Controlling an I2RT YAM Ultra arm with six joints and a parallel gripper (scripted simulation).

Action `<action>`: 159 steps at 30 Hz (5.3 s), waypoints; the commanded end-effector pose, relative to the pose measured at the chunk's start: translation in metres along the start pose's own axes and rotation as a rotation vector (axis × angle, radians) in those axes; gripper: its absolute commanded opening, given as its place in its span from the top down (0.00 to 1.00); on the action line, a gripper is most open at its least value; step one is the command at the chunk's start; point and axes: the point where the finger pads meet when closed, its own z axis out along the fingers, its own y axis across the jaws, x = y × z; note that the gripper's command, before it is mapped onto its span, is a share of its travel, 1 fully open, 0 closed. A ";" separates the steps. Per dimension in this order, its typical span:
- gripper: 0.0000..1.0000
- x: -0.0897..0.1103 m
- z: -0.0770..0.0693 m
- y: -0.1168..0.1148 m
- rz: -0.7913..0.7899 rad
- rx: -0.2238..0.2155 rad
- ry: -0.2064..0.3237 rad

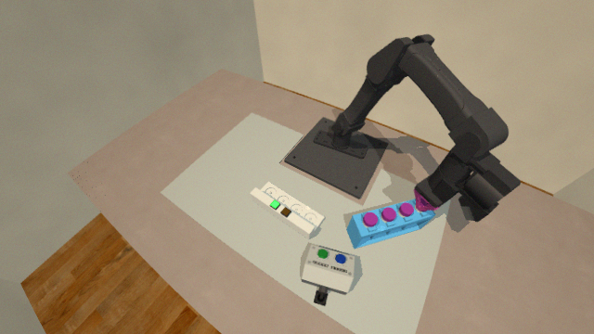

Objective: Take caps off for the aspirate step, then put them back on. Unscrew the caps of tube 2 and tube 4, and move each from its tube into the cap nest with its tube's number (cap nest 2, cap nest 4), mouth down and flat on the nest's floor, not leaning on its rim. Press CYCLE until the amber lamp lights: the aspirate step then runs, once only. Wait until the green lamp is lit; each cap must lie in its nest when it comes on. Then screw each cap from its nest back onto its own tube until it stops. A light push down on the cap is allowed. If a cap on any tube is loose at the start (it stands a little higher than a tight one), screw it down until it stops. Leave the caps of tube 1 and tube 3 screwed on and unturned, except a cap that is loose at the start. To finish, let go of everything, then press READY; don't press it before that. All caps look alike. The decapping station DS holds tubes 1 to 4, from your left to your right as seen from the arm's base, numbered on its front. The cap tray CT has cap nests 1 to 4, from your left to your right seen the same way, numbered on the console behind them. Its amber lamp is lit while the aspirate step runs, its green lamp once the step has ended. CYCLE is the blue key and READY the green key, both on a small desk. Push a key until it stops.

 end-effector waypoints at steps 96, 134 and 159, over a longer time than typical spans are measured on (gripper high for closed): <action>0.51 0.016 -0.049 -0.056 0.117 0.002 -0.012; 0.51 0.028 -0.011 -0.100 0.117 0.004 -0.012; 1.00 0.028 -0.003 -0.100 0.117 0.004 -0.012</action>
